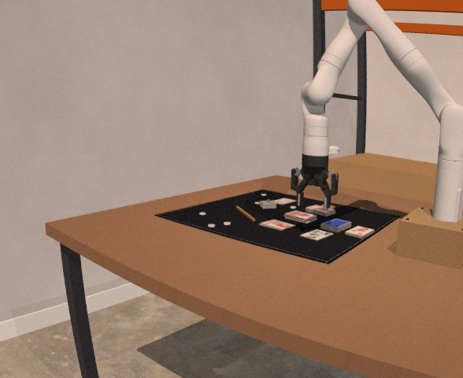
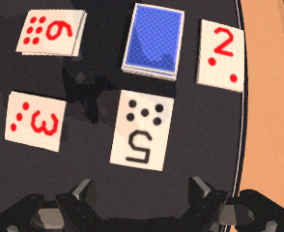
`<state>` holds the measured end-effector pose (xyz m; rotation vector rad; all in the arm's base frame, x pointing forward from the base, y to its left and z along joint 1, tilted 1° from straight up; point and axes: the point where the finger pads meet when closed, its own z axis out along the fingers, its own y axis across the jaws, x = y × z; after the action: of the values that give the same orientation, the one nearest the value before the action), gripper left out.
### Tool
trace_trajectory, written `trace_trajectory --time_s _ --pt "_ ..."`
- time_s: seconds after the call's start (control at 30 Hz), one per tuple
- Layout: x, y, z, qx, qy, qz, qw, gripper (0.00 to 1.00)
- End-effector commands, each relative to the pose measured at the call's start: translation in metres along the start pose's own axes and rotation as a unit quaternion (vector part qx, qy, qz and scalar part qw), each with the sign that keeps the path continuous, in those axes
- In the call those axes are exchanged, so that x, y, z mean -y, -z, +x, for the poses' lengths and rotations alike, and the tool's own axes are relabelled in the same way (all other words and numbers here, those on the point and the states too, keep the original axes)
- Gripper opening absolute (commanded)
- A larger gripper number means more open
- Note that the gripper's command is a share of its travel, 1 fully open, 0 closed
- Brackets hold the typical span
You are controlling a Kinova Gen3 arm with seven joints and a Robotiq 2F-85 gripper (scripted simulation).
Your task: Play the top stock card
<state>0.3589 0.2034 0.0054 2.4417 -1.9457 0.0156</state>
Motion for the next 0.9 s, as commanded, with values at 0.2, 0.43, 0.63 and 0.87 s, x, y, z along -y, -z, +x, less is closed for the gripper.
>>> trace_trajectory --time_s 0.2,0.43,0.63,0.87 --pt "-0.004 -0.003 0.004 -0.001 0.064 -0.007 0.998 0.85" --pt "-0.01 -0.007 0.008 -0.002 0.165 -0.016 0.986 0.85" --pt "-0.014 -0.01 0.011 -0.001 0.25 -0.023 0.968 0.85" --pt "-0.019 -0.014 0.016 0.002 0.362 -0.03 0.932 0.85"
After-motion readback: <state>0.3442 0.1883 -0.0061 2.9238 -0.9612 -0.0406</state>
